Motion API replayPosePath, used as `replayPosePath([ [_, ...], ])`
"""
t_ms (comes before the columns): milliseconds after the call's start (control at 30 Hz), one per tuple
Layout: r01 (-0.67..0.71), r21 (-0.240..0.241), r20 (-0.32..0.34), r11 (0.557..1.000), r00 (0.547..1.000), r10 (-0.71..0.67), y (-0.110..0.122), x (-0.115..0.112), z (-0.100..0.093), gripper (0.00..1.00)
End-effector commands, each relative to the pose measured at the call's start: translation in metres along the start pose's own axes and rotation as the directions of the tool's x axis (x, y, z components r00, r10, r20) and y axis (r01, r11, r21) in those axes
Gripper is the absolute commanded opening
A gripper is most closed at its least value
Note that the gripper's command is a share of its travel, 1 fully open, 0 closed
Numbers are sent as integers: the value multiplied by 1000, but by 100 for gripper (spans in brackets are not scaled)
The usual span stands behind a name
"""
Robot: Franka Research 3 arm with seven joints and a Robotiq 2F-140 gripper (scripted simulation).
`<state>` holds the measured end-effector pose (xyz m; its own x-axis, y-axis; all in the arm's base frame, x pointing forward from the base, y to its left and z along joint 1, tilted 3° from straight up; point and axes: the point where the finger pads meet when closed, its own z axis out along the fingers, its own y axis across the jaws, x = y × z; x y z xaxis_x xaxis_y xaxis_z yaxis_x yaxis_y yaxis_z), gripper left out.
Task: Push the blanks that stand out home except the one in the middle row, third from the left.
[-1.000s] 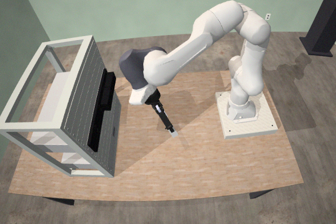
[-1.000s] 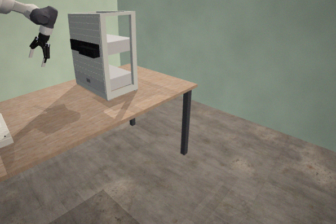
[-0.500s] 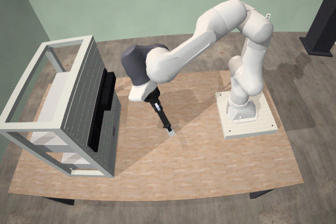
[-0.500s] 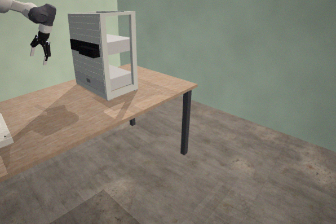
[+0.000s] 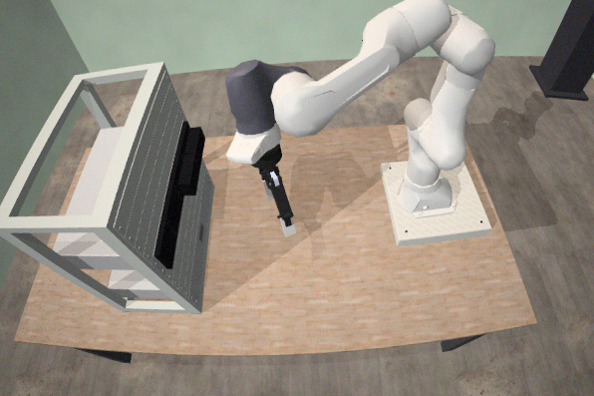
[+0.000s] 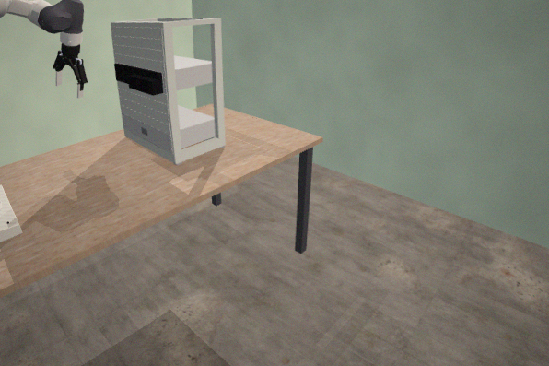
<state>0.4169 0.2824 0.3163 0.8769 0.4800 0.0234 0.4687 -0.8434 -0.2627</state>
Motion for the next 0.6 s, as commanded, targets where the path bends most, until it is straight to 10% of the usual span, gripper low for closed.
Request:
replayPosePath([
  [0, -21, -29, -83, 999, 996, 19, 6, 19, -11, 100],
  [567, -73, -209, -453, 975, 891, -31, 25, 73, -98, 100],
])
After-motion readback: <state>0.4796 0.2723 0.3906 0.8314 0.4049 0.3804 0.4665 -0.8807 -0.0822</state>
